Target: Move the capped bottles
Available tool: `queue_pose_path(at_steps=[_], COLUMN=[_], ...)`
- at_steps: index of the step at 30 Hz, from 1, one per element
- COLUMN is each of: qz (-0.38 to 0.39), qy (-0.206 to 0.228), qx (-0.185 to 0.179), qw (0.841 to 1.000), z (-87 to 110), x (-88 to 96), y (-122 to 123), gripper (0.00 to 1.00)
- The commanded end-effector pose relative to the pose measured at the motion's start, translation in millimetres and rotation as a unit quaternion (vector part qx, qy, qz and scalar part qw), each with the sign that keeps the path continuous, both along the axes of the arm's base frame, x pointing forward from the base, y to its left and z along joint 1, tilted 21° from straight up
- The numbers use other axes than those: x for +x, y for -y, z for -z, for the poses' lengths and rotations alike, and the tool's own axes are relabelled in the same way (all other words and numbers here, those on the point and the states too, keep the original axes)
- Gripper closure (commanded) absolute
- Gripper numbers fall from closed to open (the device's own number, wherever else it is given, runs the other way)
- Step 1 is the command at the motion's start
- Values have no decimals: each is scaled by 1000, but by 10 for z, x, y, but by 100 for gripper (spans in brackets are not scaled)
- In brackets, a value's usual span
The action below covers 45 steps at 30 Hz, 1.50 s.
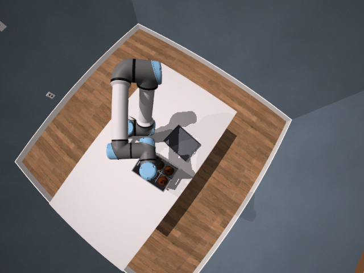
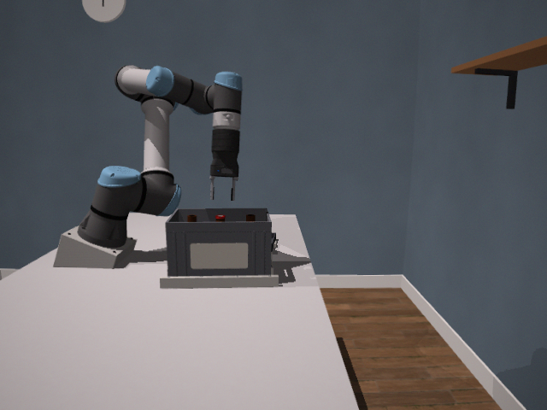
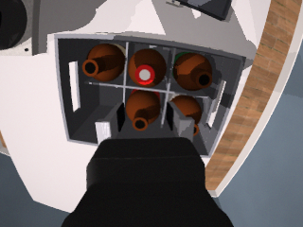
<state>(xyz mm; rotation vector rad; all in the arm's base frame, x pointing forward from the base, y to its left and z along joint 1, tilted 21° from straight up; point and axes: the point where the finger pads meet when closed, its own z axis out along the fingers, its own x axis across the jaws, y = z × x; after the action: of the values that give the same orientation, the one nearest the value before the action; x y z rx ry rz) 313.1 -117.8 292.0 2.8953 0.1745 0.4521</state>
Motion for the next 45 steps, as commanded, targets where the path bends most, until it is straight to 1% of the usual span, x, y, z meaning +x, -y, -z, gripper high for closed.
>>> queue_pose_path(at_steps=[1,13,15,16,30,32,33,45], qz=[4,27,27,24,31,31,30,31], qy=[4,24,24,19,27,27,26,27], qx=[13,83,83,67,97,97,91,96], qw=[1000,996,996,997,994,994,995,995], z=[-3,-6,-6,-10,-8,-8,-9,-10], x=[-3,-19,-19,-21,-42,-42,-42,-46], y=[74,473,473,409,801,801,729,791], gripper=[0,0,0,0,0,0,0,0])
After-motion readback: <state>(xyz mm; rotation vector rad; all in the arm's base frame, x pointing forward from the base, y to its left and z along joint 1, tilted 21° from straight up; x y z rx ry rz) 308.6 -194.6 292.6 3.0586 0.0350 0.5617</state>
